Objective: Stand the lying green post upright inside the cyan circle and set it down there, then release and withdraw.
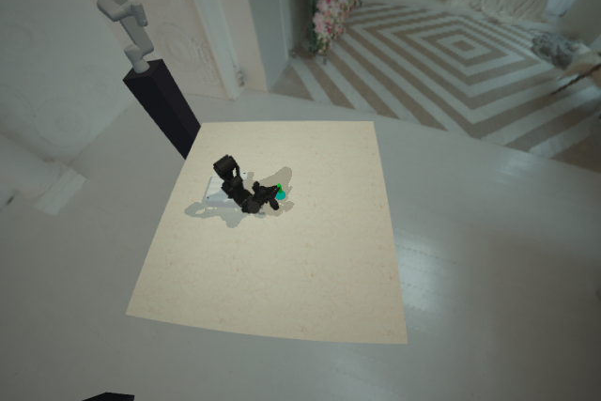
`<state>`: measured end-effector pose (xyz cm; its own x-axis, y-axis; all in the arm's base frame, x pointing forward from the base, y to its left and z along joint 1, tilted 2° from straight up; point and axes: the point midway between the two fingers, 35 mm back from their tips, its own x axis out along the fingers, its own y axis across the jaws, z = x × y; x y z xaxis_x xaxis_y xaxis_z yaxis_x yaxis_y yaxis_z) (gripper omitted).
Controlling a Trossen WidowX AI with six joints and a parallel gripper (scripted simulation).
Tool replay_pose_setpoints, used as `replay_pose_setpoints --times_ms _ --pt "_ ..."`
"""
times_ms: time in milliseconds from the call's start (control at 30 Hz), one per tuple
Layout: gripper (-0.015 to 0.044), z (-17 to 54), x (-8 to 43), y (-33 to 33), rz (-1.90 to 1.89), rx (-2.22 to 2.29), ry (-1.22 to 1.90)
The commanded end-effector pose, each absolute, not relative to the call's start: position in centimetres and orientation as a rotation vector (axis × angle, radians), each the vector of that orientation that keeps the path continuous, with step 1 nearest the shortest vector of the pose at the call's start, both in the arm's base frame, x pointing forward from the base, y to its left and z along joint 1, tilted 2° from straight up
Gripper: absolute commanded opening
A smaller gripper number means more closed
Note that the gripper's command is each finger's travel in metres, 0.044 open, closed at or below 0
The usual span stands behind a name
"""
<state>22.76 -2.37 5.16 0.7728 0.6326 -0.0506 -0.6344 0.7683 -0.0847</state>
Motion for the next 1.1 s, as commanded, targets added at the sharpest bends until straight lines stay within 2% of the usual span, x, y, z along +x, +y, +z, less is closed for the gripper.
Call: replay_pose_setpoints --times_ms 0,1067 --pt "0.0023 4.5 22.7 -2.3 0.686 -0.106 0.020" --pt "0.0023 0.1 22.0 -0.9 0.707 -0.152 0.021"
